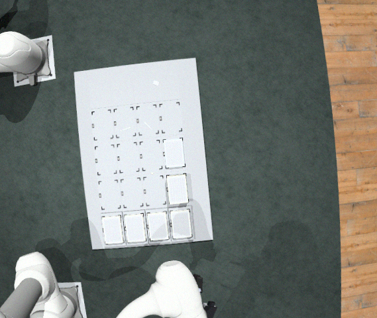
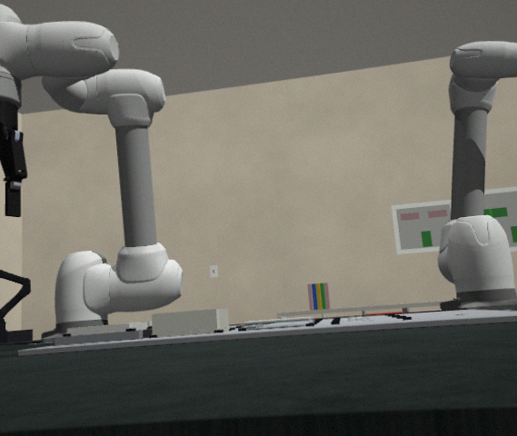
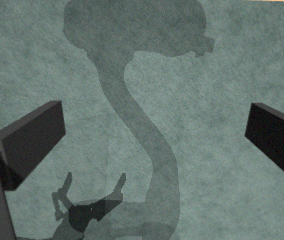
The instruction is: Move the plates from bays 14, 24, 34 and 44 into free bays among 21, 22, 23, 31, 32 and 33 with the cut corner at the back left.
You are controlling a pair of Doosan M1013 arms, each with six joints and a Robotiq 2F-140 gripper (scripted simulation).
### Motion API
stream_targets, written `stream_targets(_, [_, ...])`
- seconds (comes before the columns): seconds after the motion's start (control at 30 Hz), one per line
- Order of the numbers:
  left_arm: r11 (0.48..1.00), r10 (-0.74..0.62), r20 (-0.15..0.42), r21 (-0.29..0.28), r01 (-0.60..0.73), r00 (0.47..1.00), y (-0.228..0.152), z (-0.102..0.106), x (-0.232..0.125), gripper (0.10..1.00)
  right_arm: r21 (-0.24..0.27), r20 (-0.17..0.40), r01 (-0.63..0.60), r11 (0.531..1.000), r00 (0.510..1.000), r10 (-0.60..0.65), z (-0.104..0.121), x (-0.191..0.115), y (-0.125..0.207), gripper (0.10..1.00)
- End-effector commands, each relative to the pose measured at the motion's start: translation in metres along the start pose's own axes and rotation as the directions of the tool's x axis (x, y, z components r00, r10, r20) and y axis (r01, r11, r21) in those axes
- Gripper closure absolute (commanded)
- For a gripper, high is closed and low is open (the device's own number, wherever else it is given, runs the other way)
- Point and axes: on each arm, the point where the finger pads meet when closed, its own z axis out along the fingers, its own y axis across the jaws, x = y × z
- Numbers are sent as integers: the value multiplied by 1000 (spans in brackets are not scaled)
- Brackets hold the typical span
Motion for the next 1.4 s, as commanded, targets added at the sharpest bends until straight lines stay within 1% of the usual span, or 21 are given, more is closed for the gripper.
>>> stream_targets(0.0, [1000, 0, -2, 0, 0, 1000, 0, -1, 0, 98, 0, -1, -56, 998, 998, 56, 3, -6, -14, 400])
stream_targets(0.07, [1000, 0, -2, 0, 0, 1000, 0, -1, 0, 98, 0, -1, -56, 998, 998, 56, 3, -6, -14, 400])
stream_targets(0.1, [1000, 0, -2, 0, 0, 1000, 0, -1, 0, 98, 0, -1, -56, 998, 998, 56, 4, -9, -18, 400])
stream_targets(0.17, [1000, 0, -2, 0, 0, 1000, 0, -1, 0, 98, 0, -1, -110, 994, 994, 110, 6, -13, -27, 400])
stream_targets(0.3, [1000, 0, -2, 0, 0, 1000, 0, -1, 0, 98, 0, -1, -110, 994, 994, 110, 11, -23, -44, 400])
stream_targets(0.37, [1000, 0, -2, 0, 0, 1000, 0, -1, 0, 98, 1, -1, -164, 987, 987, 164, 13, -28, -52, 400])
stream_targets(0.47, [1000, 0, -2, 0, 0, 1000, 0, -1, 0, 98, 1, -1, -164, 987, 987, 164, 17, -35, -65, 400])
stream_targets(0.53, [1000, 0, -2, 0, 0, 1000, 0, -1, 0, 98, 1, -1, -216, 976, 976, 216, 19, -41, -73, 400])
stream_targets(0.63, [1000, 0, -2, 0, 0, 1000, 0, -1, 0, 98, 1, -1, -216, 976, 976, 216, 21, -43, -77, 400])
stream_targets(0.7, [1000, 0, -2, 0, 0, 1000, 0, -1, 0, 98, 1, -1, -269, 963, 963, 269, 23, -49, -85, 400])
stream_targets(0.83, [1000, 0, -2, 0, 0, 1000, 0, -1, 0, 98, 1, -1, -269, 963, 963, 269, 28, -60, -101, 400])
stream_targets(0.9, [1000, 0, -2, 0, 0, 1000, 0, -1, 0, 98, 1, -1, -320, 947, 947, 320, 30, -66, -109, 400])
stream_targets(1.0, [1000, 0, -2, 0, 0, 1000, 0, -1, 0, 98, 1, -1, -320, 947, 947, 320, 34, -75, -120, 400])
stream_targets(1.07, [1000, 0, -2, 0, 0, 1000, 0, -1, 0, 98, 1, -1, -371, 929, 929, 371, 36, -81, -128, 400])
stream_targets(1.13, [1000, 0, -2, 0, 0, 1000, 0, -1, 0, 98, 1, -1, -371, 929, 929, 371, 38, -87, -135, 400])
stream_targets(1.2, [1000, 0, -2, 0, 0, 1000, 0, -1, 0, 98, 1, -1, -371, 929, 929, 371, 38, -87, -135, 400])
stream_targets(1.27, [1000, 0, -2, 0, 0, 1000, 0, -1, 0, 98, 1, -1, -421, 907, 907, 421, 41, -93, -143, 400])
stream_targets(1.37, [1000, 0, -2, 0, 0, 1000, 0, -1, 0, 98, 1, -1, -421, 907, 907, 421, 44, -103, -154, 400])
